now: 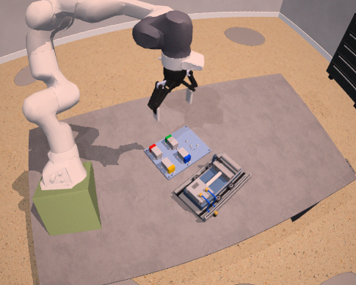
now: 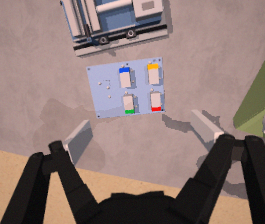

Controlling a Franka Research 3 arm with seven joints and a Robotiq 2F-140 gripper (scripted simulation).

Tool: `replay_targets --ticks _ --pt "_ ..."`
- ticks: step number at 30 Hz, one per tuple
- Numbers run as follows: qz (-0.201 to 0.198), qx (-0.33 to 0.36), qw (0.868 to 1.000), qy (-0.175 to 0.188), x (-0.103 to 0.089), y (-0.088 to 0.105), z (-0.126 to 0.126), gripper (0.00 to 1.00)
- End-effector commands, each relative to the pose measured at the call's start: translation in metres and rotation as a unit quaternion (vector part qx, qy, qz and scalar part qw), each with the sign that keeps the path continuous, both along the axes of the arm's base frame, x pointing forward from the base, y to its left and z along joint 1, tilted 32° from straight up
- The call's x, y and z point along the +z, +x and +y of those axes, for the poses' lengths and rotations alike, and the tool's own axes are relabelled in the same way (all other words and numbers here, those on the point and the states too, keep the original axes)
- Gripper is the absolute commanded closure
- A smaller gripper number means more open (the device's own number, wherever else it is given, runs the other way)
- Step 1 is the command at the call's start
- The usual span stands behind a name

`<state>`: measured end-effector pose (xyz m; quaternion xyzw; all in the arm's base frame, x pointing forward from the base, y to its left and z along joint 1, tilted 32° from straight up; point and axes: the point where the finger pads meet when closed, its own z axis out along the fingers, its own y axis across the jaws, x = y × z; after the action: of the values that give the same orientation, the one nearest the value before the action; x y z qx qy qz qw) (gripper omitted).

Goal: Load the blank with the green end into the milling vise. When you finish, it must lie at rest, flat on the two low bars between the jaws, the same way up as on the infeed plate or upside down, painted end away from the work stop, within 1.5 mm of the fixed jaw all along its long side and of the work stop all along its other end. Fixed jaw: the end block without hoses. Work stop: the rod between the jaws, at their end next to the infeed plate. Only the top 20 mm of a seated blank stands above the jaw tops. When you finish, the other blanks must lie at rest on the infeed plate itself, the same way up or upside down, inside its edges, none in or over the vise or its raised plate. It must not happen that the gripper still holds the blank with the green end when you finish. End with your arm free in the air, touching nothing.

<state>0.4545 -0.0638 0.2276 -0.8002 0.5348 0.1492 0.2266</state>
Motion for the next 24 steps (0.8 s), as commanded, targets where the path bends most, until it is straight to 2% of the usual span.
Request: replay_targets --ticks 1,24 --pt "-0.002 -0.001 1.000 0.000 0.0003 0.0011 0.0013 0.00" --pt "-0.001 -0.001 1.000 0.000 -0.0030 0.0011 0.0072 0.00"
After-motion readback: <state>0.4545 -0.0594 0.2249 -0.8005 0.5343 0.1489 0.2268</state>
